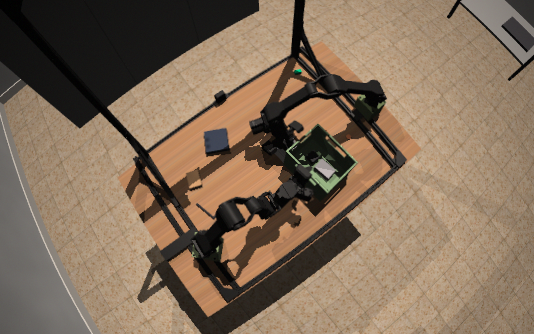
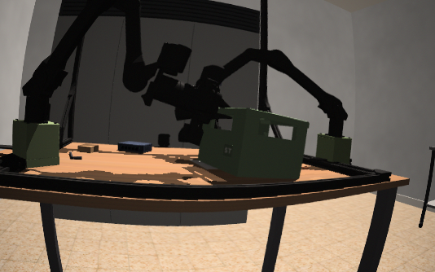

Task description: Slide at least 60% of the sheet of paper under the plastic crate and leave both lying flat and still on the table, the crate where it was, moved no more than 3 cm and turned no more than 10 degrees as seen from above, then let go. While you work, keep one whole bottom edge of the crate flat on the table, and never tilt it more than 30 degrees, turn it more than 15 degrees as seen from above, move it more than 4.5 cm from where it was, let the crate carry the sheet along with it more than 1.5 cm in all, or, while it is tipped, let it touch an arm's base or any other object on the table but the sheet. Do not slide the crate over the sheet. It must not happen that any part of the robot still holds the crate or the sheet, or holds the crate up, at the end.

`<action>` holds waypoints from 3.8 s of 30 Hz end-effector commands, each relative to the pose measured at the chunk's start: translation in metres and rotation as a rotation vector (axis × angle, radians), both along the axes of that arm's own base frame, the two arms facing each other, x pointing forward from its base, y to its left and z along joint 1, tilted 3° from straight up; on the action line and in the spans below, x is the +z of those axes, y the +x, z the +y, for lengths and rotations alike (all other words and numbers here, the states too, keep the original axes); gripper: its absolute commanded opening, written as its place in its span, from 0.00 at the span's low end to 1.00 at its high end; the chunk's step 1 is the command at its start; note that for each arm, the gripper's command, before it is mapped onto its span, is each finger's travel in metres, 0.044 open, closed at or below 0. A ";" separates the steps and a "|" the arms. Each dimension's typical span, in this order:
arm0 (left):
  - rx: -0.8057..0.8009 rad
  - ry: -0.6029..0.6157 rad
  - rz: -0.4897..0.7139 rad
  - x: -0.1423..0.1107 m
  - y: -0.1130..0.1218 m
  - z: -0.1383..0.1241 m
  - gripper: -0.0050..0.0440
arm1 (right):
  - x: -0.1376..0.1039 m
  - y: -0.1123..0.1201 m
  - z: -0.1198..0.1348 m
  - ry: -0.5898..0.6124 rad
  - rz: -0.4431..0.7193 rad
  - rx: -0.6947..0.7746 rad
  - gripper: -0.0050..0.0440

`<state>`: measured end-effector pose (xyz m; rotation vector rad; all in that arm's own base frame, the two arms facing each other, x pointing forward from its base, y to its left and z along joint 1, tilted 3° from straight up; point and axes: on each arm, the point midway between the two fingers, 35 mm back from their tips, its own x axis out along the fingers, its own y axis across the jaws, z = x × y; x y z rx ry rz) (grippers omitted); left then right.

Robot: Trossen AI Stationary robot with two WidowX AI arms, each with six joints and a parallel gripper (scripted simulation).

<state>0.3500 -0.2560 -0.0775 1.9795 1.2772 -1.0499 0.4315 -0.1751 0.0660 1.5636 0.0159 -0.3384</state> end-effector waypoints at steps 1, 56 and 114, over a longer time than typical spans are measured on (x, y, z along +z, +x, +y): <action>0.012 0.012 0.024 -0.008 -0.002 0.011 0.22 | 0.027 0.005 -0.002 -0.028 -0.071 0.002 0.10; 0.009 0.020 0.030 0.029 -0.024 -0.051 0.22 | 0.027 0.005 -0.002 -0.028 -0.071 0.002 0.10; 0.009 0.020 0.030 -0.008 -0.023 -0.050 0.22 | 0.027 0.005 -0.002 -0.028 -0.071 0.002 0.10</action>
